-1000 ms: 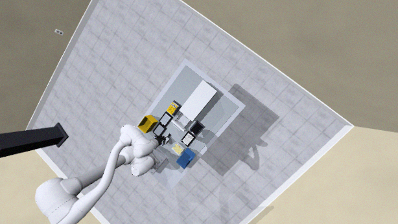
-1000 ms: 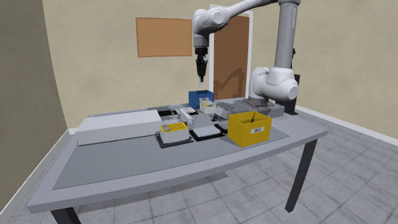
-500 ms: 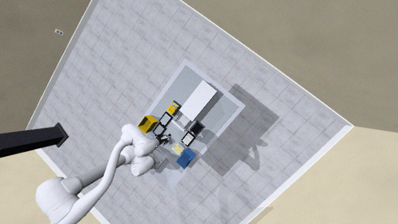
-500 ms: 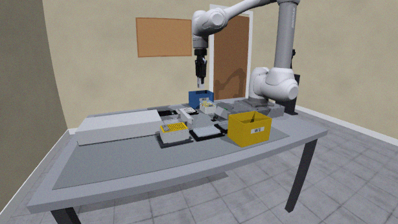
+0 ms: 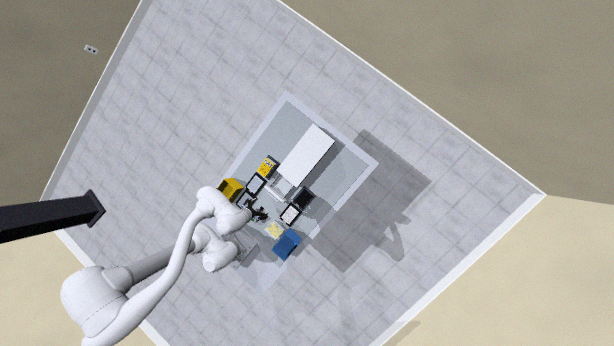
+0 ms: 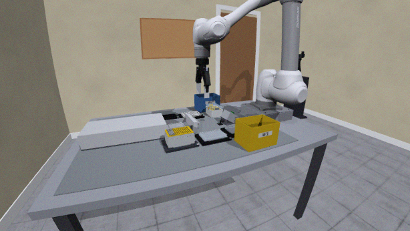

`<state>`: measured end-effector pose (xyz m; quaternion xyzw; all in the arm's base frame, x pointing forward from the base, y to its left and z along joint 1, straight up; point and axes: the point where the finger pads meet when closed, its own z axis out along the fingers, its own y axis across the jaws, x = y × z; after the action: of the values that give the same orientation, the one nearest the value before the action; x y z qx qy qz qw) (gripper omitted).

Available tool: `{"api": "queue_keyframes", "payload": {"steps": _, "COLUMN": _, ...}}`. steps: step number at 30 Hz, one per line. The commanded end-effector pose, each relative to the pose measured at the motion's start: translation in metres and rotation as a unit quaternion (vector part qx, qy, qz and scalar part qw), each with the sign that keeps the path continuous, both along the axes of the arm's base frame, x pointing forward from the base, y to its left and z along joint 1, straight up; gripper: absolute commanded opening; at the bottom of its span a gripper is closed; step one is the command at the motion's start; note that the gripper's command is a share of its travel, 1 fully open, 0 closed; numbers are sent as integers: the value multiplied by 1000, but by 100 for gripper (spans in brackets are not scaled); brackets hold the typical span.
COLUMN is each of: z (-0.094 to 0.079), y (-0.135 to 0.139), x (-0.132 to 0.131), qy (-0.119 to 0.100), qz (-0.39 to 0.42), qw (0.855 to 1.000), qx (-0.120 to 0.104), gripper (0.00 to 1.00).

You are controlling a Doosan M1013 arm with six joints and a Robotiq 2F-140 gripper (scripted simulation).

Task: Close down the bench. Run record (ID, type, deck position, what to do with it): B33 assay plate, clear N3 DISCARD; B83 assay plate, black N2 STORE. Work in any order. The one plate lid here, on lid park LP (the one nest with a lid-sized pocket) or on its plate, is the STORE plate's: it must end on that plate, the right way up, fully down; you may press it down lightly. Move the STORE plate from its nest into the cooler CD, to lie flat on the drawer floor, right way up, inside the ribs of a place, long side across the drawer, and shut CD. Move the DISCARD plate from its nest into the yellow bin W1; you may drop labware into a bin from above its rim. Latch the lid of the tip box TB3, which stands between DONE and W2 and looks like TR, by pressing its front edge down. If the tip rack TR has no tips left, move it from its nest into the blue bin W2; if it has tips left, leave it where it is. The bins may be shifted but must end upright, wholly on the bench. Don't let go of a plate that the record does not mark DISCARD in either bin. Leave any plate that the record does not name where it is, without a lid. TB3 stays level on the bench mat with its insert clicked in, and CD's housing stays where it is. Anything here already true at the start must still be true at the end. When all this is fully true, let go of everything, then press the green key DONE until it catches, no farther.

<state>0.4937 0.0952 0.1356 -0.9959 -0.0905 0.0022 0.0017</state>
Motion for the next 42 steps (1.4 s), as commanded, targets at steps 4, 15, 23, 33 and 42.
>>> {"api": "queue_keyframes", "payload": {"steps": 4, "z": -24, "y": 4, "x": 15, "qy": 0, "qz": 0, "qw": 1000, "qx": 0, "gripper": 87}}
{"api": "queue_keyframes", "payload": {"steps": 15, "z": -54, "y": 8, "x": 34, "qy": 0, "qz": 0, "qw": 1000, "qx": 0, "gripper": 87}}
{"api": "queue_keyframes", "payload": {"steps": 23, "z": -69, "y": 11, "x": 44, "qy": 0, "qz": 0, "qw": 1000, "qx": 0, "gripper": 87}}
{"api": "queue_keyframes", "payload": {"steps": 33, "z": -71, "y": 11, "x": 44, "qy": 0, "qz": 0, "qw": 1000, "qx": 0, "gripper": 87}}
{"api": "queue_keyframes", "payload": {"steps": 42, "z": -83, "y": 11, "x": 44, "qy": 0, "qz": 0, "qw": 1000, "qx": 0, "gripper": 87}}
